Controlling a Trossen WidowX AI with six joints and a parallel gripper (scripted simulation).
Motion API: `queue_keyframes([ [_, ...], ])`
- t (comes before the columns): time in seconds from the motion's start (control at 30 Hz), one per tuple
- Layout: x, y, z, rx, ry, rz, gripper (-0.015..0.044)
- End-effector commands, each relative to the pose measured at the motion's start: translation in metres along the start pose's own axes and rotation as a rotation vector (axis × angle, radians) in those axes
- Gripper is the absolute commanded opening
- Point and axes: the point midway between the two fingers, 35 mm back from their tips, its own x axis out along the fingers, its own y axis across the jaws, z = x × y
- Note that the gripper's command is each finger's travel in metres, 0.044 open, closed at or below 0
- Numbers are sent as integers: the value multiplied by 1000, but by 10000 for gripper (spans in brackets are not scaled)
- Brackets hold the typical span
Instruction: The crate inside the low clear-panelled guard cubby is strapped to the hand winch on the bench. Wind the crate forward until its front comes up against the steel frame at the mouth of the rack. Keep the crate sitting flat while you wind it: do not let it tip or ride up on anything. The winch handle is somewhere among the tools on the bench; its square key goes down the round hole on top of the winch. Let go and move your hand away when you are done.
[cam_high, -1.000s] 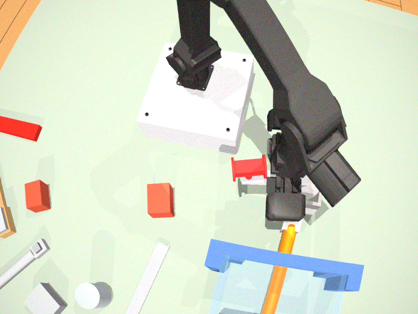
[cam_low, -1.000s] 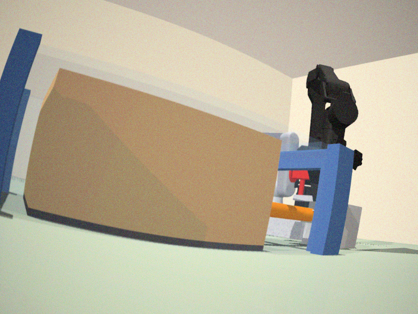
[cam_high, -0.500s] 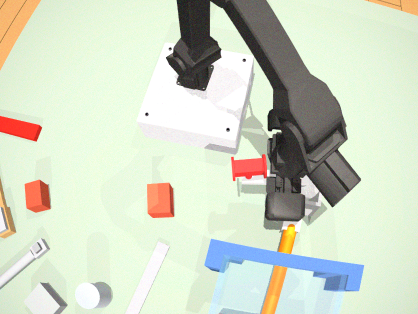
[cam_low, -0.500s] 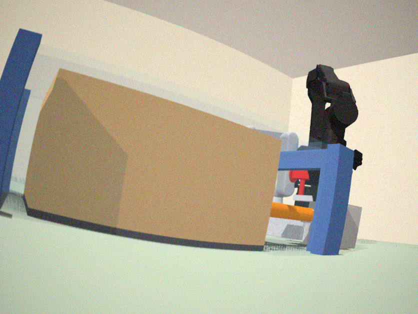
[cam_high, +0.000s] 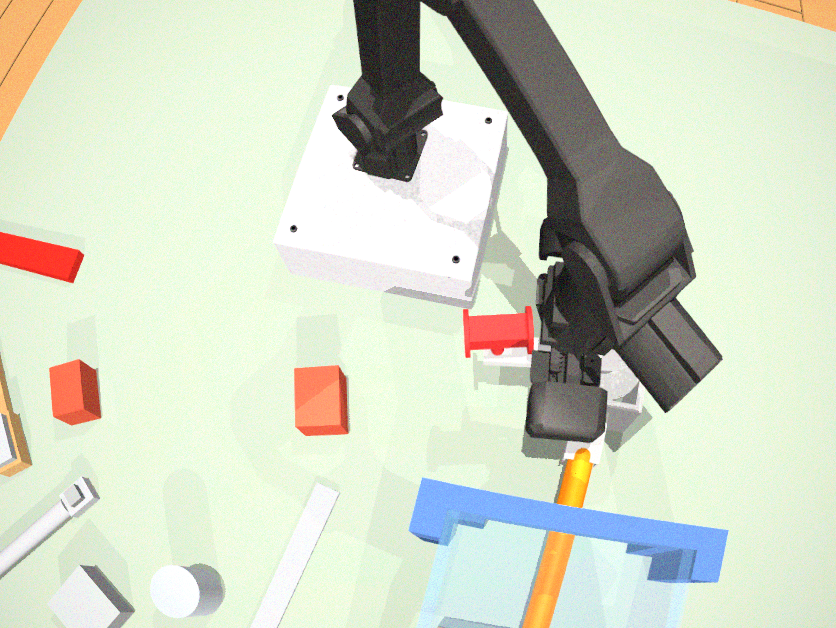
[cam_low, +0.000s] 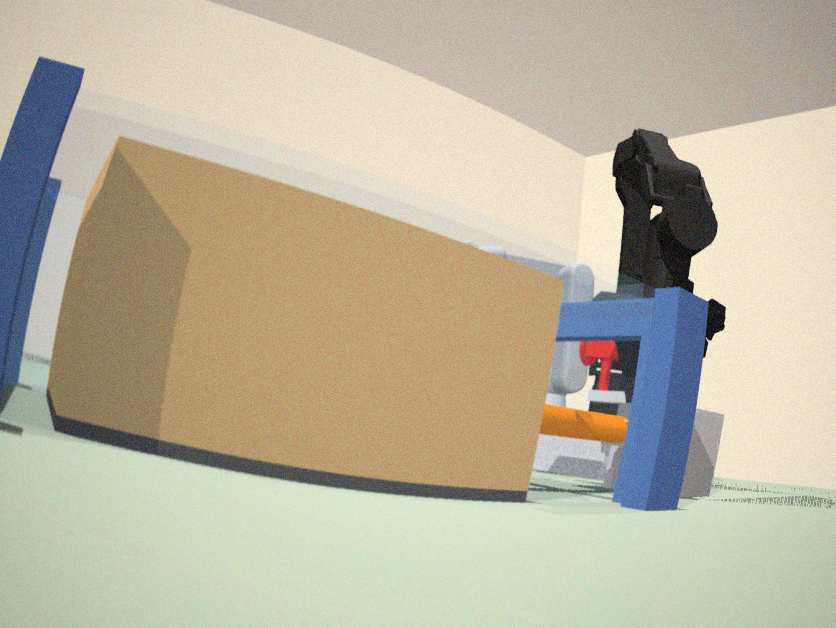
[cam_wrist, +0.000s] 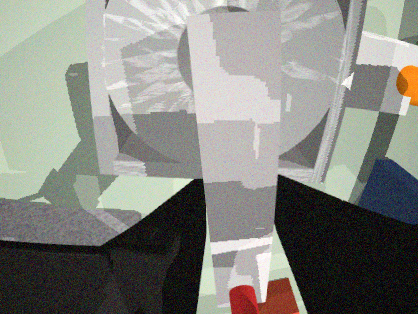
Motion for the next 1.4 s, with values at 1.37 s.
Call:
queue_keyframes([
  [1.37, 4, 1, 0, -42, -2, 8, 0],
])
